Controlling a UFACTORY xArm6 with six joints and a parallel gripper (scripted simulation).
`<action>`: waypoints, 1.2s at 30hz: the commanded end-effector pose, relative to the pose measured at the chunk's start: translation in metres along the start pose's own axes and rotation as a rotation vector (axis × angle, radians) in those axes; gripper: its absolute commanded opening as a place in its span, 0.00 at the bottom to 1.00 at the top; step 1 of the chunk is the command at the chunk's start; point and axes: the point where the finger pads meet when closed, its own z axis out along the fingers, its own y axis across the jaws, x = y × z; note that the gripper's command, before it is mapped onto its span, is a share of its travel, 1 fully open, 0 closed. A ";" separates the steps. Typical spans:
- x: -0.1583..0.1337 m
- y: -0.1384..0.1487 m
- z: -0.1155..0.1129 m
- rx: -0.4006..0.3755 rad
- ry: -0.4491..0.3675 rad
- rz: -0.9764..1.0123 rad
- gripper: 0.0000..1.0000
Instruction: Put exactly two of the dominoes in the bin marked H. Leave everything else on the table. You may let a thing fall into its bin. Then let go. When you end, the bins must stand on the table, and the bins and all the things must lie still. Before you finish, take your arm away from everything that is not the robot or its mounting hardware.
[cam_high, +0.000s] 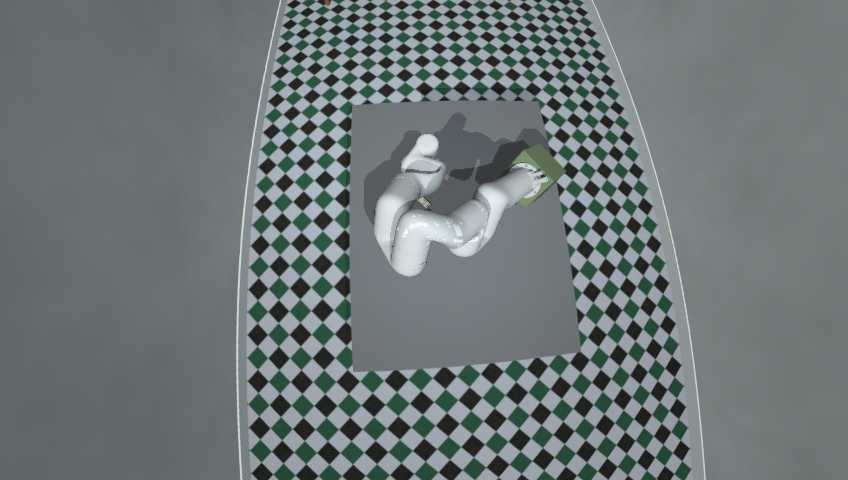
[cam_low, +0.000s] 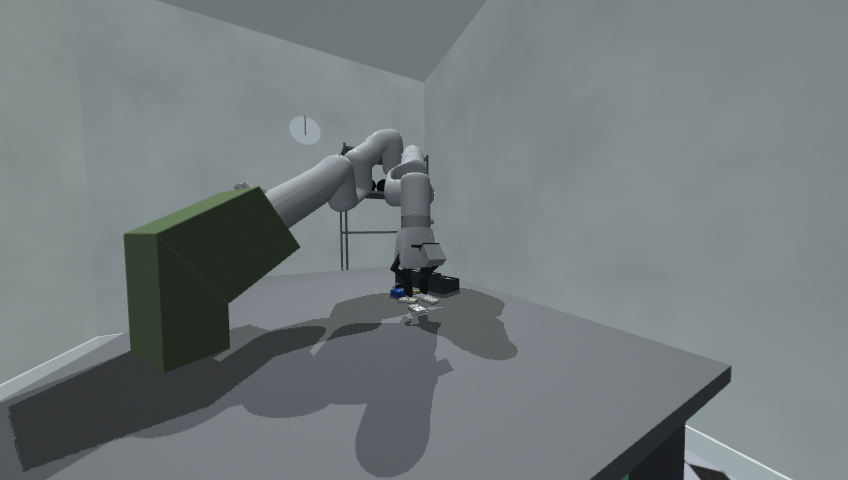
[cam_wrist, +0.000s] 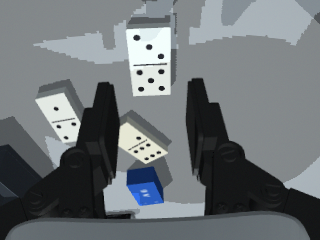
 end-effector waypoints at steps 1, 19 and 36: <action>0.002 -0.001 0.018 0.003 0.002 -0.001 0.41; 0.001 -0.001 0.037 0.003 0.002 -0.001 0.41; 0.001 -0.001 0.037 0.003 0.002 -0.001 0.00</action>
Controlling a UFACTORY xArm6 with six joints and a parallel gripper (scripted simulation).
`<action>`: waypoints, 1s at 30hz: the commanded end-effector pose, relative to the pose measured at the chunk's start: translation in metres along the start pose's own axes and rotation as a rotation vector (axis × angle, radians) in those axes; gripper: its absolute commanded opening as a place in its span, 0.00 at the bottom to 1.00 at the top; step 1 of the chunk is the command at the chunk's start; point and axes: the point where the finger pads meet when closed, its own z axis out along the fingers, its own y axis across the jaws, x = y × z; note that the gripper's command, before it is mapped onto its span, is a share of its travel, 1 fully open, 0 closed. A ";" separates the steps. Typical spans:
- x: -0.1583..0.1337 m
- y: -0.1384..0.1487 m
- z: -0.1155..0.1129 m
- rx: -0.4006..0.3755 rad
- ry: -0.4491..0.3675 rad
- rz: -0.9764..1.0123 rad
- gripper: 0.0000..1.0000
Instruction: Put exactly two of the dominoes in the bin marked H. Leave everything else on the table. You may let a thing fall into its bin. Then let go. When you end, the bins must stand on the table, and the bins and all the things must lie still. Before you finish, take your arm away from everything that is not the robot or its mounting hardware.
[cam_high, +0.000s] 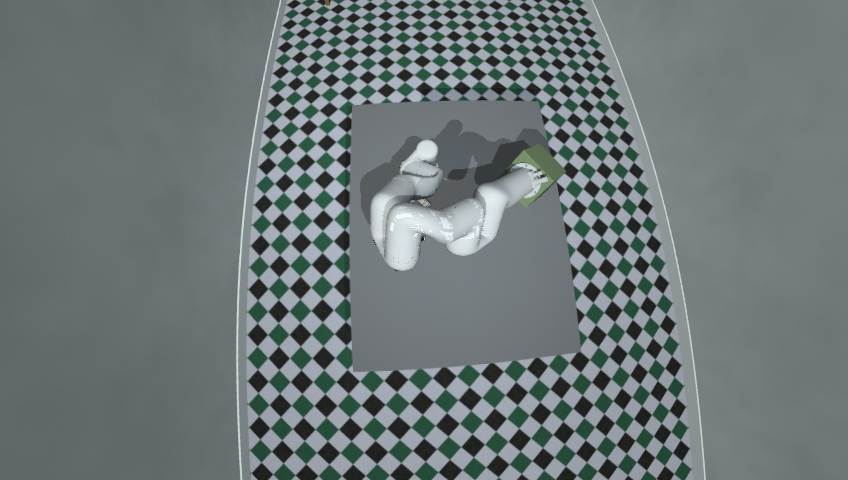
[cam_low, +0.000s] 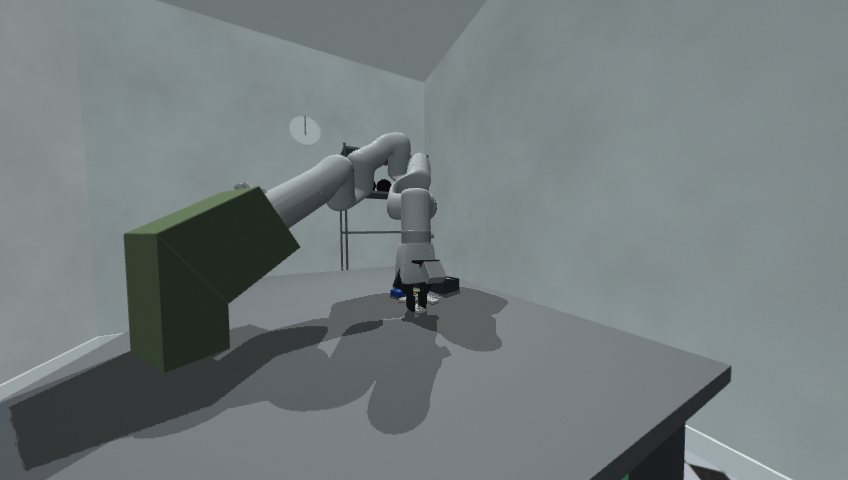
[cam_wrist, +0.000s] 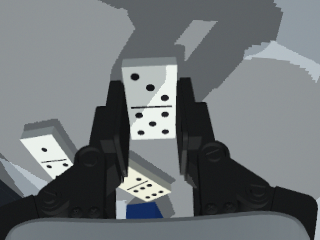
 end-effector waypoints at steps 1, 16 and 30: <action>0.000 0.000 0.000 0.001 0.001 0.000 0.00; 0.000 0.000 0.000 0.001 0.001 0.000 0.00; 0.000 0.000 -0.010 0.001 0.001 0.000 0.00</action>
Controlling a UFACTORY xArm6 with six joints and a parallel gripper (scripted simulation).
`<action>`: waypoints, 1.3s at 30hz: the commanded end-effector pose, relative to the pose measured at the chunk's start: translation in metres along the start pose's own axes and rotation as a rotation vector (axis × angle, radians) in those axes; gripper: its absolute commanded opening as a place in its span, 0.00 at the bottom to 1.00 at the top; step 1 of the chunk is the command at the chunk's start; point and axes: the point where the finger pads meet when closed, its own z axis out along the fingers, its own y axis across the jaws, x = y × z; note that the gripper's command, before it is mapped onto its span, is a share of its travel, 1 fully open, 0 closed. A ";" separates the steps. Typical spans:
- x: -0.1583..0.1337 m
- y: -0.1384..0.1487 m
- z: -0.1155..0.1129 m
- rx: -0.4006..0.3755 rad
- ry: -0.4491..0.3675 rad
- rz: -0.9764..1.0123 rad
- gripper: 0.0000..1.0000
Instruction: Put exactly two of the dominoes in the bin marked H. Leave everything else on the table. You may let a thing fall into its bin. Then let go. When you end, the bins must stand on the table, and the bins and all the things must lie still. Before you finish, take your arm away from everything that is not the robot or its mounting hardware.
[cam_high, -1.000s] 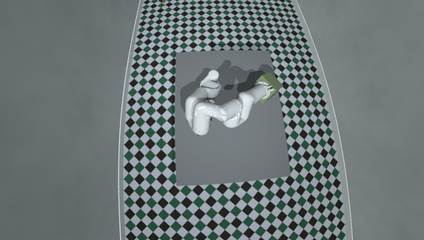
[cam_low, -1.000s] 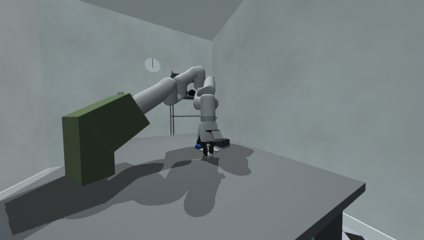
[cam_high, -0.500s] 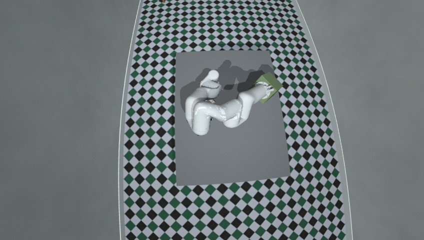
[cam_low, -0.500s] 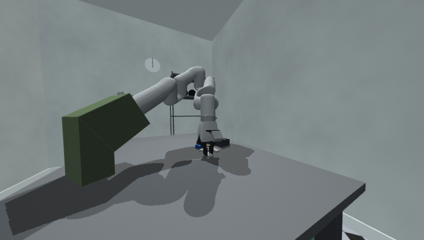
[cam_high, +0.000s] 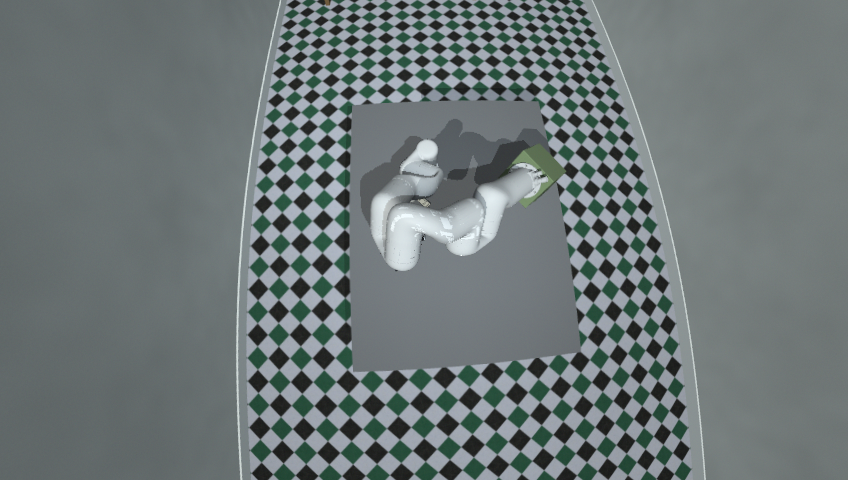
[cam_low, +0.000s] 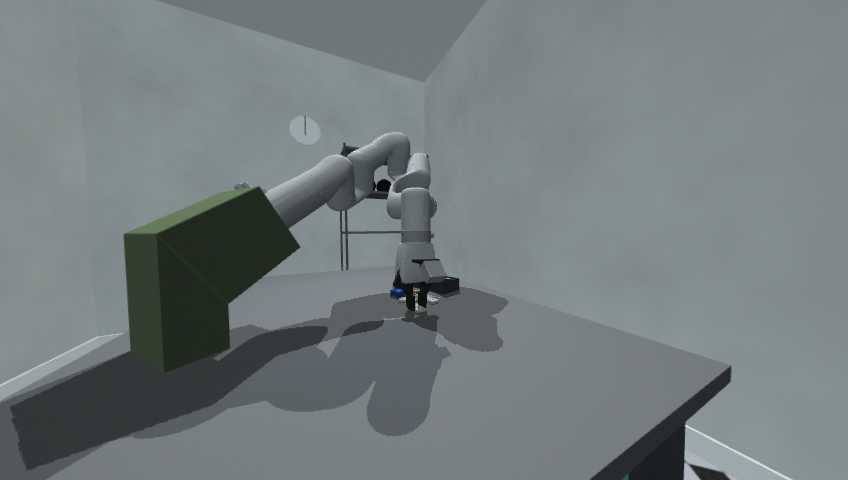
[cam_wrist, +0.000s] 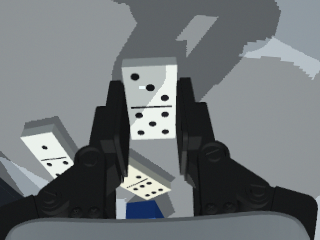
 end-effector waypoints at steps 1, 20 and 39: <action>0.001 0.000 -0.012 0.001 0.002 0.000 0.00; 0.001 -0.001 -0.059 0.001 0.002 -0.001 0.00; -0.005 -0.003 -0.065 0.001 0.002 -0.001 0.00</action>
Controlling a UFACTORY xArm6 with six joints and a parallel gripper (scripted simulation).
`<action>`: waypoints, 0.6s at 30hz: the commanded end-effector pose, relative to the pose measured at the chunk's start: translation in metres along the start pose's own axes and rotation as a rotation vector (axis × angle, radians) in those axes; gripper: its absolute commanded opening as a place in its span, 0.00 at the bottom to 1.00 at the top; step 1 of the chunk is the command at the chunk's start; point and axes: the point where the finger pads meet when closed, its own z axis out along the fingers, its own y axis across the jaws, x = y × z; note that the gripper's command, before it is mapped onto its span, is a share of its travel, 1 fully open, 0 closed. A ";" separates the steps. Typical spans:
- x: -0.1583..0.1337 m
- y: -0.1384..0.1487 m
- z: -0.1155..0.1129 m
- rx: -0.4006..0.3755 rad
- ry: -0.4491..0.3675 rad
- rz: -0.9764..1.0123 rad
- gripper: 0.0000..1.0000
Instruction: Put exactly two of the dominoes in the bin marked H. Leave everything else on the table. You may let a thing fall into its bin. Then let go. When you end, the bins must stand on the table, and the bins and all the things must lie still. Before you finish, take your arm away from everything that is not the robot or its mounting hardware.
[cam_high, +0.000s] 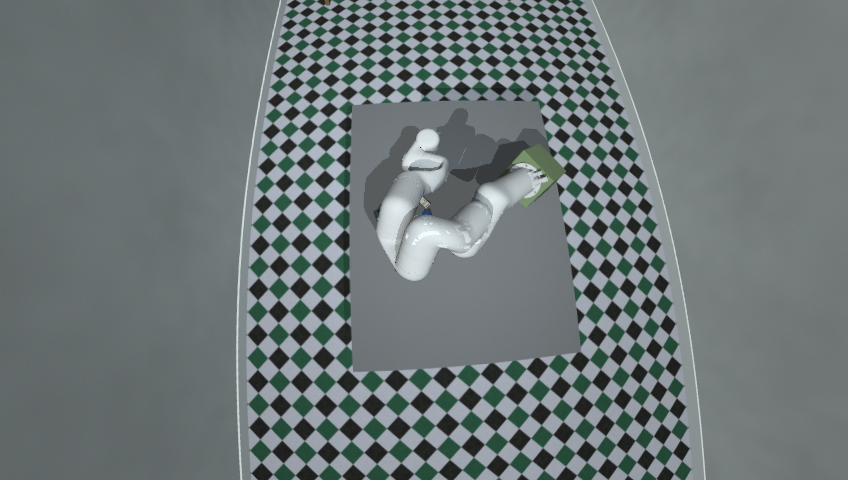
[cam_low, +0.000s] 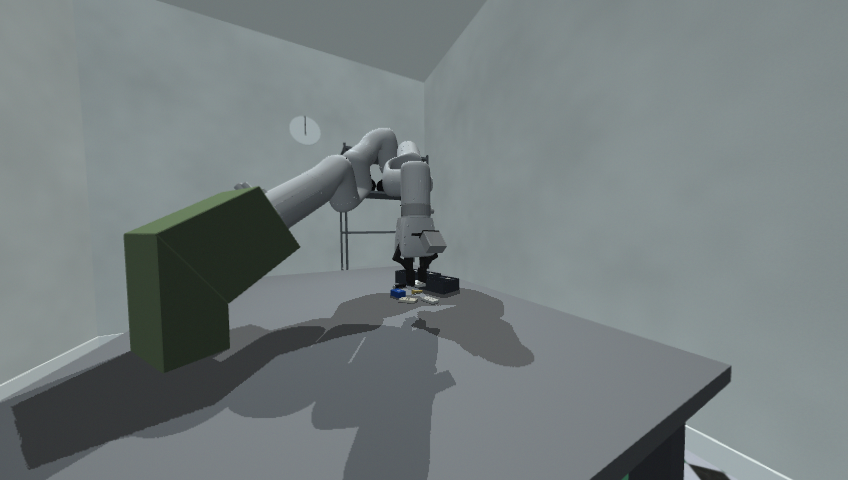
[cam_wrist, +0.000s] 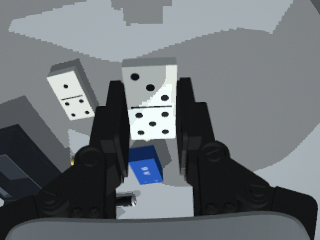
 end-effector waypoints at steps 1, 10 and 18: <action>-0.011 -0.005 -0.001 0.001 0.001 0.000 0.00; -0.050 -0.021 -0.001 0.001 0.000 0.000 0.00; -0.094 -0.040 -0.001 0.001 0.000 -0.001 0.00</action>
